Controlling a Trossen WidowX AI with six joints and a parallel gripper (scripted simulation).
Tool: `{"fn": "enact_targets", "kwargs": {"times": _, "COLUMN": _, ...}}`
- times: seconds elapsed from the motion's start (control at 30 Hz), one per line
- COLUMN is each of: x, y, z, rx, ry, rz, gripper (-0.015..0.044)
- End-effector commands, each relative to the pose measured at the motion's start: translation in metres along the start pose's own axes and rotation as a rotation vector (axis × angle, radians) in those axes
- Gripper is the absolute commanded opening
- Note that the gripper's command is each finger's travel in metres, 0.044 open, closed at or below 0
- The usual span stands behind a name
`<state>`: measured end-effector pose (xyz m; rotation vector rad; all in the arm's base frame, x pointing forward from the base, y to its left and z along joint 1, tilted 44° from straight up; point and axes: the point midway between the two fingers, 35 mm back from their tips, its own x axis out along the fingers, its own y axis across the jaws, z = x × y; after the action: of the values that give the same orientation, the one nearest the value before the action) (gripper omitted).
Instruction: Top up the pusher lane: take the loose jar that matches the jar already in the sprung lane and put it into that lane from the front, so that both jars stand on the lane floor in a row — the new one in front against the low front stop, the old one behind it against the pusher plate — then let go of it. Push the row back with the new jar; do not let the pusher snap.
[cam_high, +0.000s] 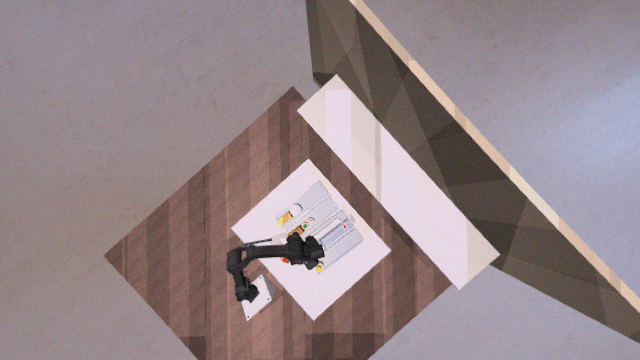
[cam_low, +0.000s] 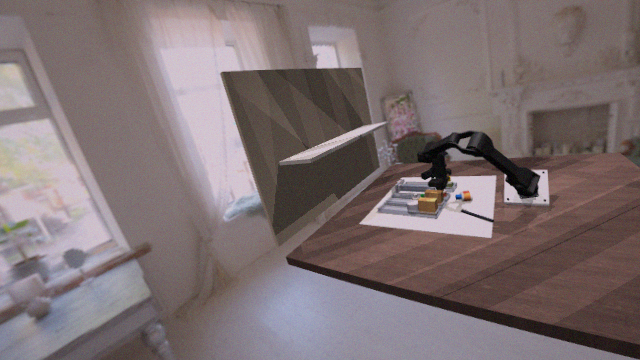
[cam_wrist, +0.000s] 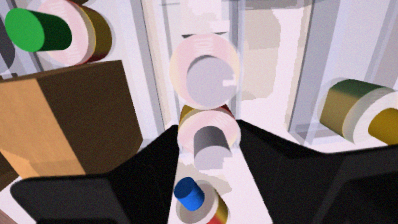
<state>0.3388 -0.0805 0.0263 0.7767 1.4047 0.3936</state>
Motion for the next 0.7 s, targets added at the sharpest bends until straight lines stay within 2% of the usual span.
{"fn": "enact_targets", "kwargs": {"times": 0.0, "x": 0.0017, "y": 0.0019, "z": 0.0017, "rx": -0.004, "ry": -0.007, "rz": 0.007, "gripper": 0.0000}}
{"fn": "enact_targets", "kwargs": {"times": 0.67, "x": 0.0017, "y": 0.0019, "z": -0.0014, "rx": -0.004, "ry": -0.007, "rz": 0.007, "gripper": 0.0000}}
